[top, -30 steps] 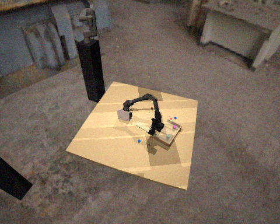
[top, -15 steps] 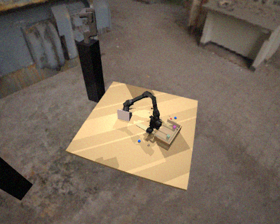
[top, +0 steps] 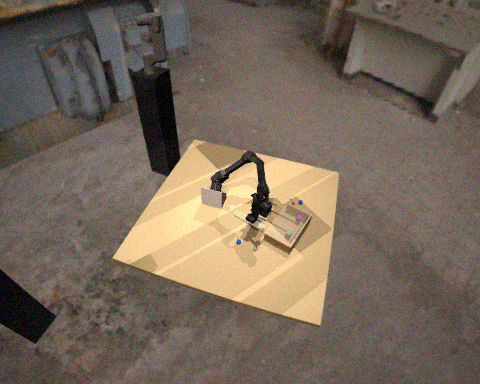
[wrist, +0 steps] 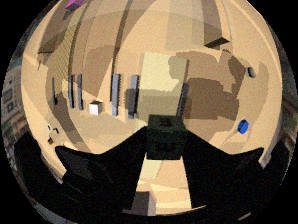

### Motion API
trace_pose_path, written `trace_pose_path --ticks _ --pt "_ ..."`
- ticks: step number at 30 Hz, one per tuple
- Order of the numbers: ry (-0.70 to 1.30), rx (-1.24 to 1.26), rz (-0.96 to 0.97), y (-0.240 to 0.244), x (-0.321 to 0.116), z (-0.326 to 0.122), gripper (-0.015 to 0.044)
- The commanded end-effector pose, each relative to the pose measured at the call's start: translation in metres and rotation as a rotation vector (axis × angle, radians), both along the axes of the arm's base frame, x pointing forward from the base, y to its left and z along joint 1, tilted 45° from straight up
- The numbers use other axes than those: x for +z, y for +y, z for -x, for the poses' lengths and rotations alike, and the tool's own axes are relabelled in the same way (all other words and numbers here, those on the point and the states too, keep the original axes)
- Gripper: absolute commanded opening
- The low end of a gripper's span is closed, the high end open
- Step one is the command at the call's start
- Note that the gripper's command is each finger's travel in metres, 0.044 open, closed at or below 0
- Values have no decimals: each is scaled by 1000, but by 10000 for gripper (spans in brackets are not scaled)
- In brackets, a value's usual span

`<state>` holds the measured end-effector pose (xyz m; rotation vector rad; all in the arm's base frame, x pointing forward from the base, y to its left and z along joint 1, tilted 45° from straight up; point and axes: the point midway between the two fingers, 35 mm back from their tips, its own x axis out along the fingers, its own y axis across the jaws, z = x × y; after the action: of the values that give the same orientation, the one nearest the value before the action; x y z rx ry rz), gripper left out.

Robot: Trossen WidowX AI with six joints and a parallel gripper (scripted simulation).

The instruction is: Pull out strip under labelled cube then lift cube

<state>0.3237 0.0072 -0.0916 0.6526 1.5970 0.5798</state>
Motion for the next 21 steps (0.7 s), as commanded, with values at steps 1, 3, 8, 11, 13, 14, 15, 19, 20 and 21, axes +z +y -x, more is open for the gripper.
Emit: trace_pose_path --ticks 1,3,8,11,13,14,15,19,20,21 --pt "2 2 3 0 2 14 0" --pt "2 2 3 0 4 21 0" --pt "3 2 3 0 6 29 0" --pt "3 1 4 -12 18 27 0" --pt "3 1 4 -21 27 26 0" --pt "3 1 4 -24 30 26 0" --pt "3 2 4 -25 31 26 0" --pt "3 2 4 -25 31 26 0" --pt "3 2 4 -25 31 26 0" --pt "3 2 4 -25 31 26 0"
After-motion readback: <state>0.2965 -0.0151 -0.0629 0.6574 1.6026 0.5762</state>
